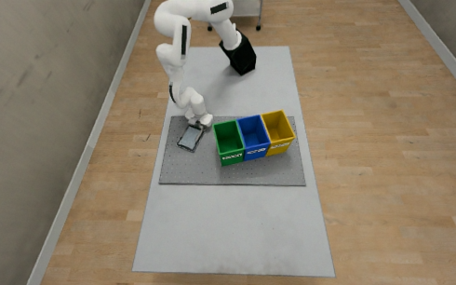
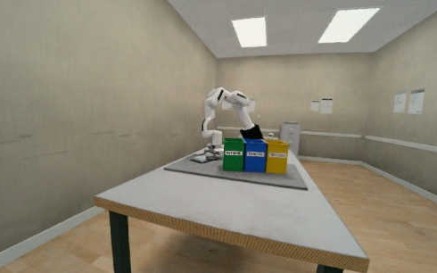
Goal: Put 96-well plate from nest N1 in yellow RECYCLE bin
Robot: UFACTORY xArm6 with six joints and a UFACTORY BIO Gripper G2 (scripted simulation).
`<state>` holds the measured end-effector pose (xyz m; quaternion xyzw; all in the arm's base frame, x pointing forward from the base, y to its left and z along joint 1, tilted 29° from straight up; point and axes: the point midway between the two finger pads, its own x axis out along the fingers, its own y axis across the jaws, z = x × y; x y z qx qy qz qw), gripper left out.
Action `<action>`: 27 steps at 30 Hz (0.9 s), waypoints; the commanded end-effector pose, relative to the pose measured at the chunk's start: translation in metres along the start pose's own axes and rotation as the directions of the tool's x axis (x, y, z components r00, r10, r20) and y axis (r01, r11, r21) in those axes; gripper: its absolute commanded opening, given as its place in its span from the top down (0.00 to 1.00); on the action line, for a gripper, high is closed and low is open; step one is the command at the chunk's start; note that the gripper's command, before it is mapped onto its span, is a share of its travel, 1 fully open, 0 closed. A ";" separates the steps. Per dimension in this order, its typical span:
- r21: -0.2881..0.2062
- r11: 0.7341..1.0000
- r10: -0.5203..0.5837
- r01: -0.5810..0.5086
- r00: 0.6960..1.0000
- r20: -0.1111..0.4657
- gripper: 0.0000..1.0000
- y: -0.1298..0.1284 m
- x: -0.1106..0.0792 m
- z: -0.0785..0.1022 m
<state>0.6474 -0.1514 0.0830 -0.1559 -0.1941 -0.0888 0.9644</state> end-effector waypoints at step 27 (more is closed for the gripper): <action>0.000 1.000 0.000 0.000 1.000 0.002 1.00 0.000 0.001 0.017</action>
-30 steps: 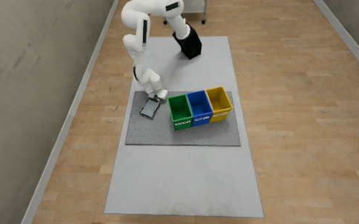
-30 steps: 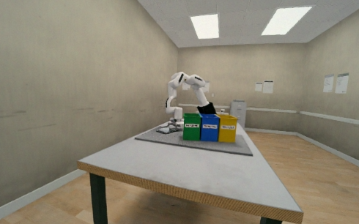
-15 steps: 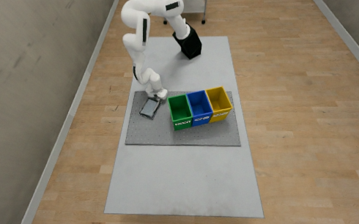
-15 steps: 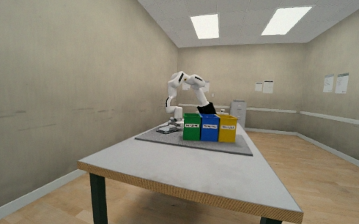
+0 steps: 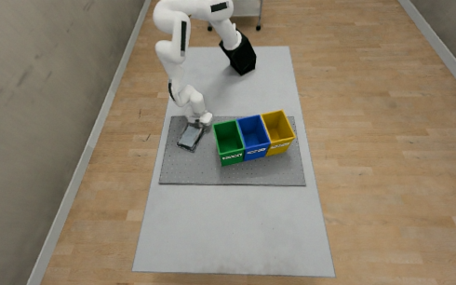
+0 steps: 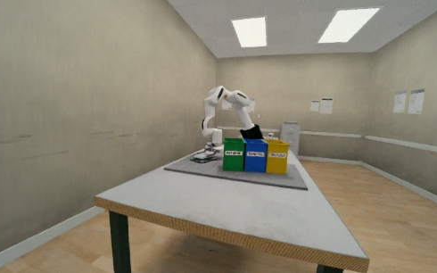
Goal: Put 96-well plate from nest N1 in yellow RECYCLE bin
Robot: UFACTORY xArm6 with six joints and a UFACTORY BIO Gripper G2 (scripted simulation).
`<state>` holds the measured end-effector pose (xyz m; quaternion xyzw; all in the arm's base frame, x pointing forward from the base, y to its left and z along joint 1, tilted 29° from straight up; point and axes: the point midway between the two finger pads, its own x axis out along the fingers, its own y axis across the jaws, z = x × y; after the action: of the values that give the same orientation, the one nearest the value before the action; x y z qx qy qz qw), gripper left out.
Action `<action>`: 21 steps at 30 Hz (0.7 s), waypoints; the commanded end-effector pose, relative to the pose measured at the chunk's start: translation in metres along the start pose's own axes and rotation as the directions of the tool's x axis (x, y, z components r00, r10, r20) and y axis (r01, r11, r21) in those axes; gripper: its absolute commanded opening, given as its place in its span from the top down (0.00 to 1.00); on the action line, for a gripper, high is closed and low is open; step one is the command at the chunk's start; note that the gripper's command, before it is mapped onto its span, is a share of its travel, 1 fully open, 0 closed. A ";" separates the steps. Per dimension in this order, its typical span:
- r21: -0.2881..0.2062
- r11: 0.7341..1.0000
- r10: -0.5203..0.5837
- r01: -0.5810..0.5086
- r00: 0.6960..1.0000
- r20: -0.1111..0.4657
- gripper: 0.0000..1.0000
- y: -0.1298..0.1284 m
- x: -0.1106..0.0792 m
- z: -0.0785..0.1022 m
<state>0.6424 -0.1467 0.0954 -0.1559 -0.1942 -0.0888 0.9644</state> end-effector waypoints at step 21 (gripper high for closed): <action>0.000 1.000 0.000 0.000 1.000 0.002 1.00 0.000 0.001 0.017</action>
<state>0.6388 -0.1432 0.1042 -0.1559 -0.1941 -0.0888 0.9644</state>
